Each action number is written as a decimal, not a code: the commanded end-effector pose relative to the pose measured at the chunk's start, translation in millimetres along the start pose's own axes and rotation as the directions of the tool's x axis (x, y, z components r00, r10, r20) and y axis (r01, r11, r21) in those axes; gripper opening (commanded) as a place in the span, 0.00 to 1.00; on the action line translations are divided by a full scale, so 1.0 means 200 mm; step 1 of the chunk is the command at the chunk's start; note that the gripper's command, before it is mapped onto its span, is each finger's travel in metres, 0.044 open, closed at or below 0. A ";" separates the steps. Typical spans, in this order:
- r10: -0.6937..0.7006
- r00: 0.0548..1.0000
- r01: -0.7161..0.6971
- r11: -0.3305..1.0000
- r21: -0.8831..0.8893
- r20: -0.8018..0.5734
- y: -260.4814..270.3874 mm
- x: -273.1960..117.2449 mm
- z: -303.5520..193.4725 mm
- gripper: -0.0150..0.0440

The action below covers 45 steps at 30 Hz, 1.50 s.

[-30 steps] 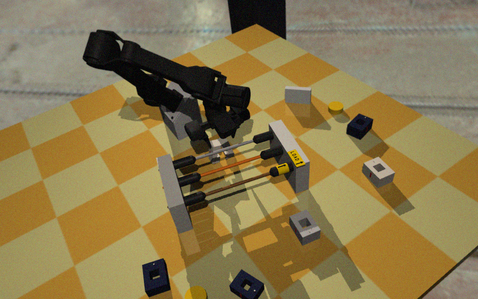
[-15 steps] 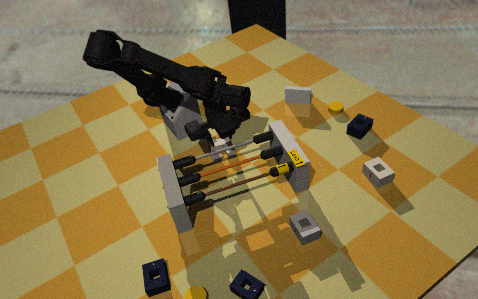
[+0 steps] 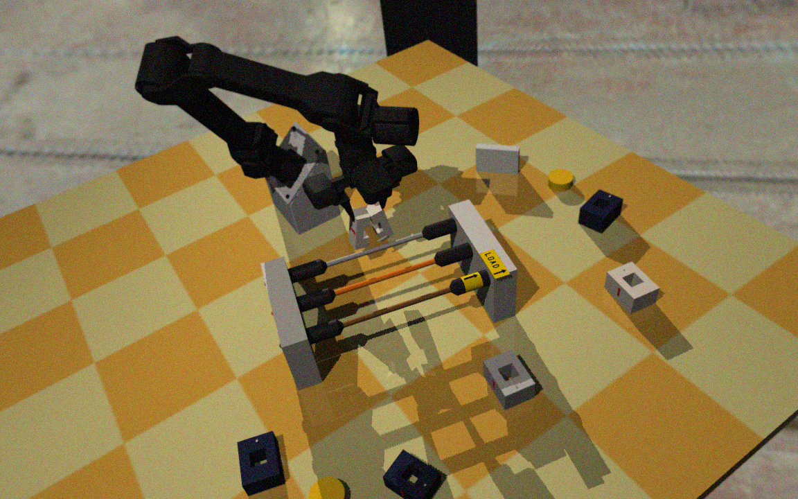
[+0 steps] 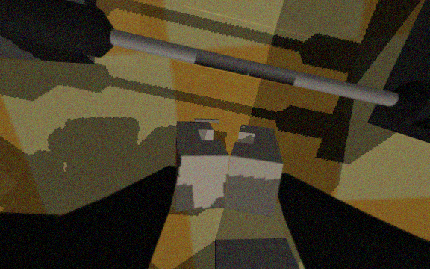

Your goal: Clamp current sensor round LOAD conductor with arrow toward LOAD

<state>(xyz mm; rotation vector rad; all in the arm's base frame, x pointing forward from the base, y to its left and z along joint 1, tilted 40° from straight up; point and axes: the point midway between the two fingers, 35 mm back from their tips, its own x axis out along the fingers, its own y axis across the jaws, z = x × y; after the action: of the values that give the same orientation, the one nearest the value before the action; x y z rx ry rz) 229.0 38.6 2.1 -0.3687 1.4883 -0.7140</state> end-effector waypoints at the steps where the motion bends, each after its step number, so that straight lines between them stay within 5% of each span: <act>1: 0.007 1.000 -0.007 1.000 0.005 0.003 0.00 -0.14 0.00 0.25; 11: 0.003 1.000 -0.003 1.000 -0.023 0.002 -0.02 -0.29 -0.01 0.25; 23: 0.012 1.000 -0.010 0.947 -0.322 0.004 0.00 -0.33 0.21 0.25; 45: 0.015 1.000 -0.002 0.610 -0.792 0.009 -0.04 -0.33 0.63 0.25</act>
<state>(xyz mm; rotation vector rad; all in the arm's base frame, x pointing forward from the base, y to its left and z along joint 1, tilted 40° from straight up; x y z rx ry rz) 341.9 52.8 64.6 -0.9838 1.7289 -0.0406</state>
